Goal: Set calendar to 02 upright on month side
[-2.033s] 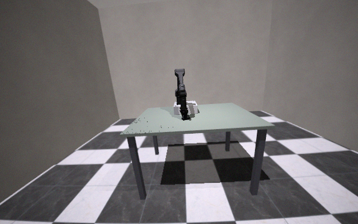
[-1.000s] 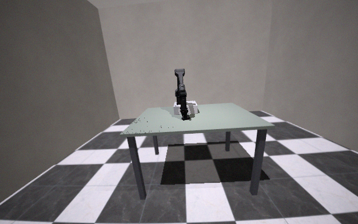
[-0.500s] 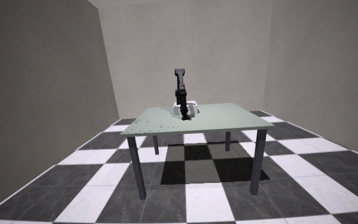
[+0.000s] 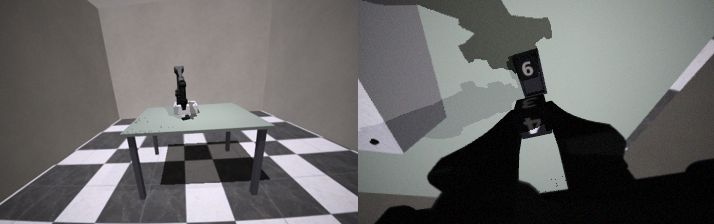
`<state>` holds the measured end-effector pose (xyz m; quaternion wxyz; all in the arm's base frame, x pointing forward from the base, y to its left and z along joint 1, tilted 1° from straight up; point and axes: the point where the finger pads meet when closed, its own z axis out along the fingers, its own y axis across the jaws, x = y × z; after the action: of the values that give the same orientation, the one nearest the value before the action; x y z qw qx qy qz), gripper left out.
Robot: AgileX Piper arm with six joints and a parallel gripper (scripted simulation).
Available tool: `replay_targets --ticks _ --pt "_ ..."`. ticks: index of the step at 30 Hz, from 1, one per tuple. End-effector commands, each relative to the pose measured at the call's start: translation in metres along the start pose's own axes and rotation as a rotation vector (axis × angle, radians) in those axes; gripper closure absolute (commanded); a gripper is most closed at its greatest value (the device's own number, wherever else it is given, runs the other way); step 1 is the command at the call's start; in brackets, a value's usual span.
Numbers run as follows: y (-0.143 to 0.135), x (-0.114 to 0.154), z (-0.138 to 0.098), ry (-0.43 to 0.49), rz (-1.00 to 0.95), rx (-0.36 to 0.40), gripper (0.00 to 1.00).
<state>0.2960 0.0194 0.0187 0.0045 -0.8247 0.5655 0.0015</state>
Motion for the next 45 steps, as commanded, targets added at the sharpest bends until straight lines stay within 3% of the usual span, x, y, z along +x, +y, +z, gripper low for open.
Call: replay_targets --ticks 1,19,31,38,45 --pt "-0.001 0.0009 -0.0088 0.002 0.002 0.004 0.67" --pt "0.0001 0.0005 -0.0106 0.001 0.018 -0.001 0.67" --pt "0.0002 0.0004 -0.0107 0.001 0.234 -0.001 0.67" --pt "0.0003 0.0002 -0.0108 0.002 0.578 0.0 0.67" --pt "0.0004 0.0002 -0.0111 0.002 1.058 0.001 0.67"
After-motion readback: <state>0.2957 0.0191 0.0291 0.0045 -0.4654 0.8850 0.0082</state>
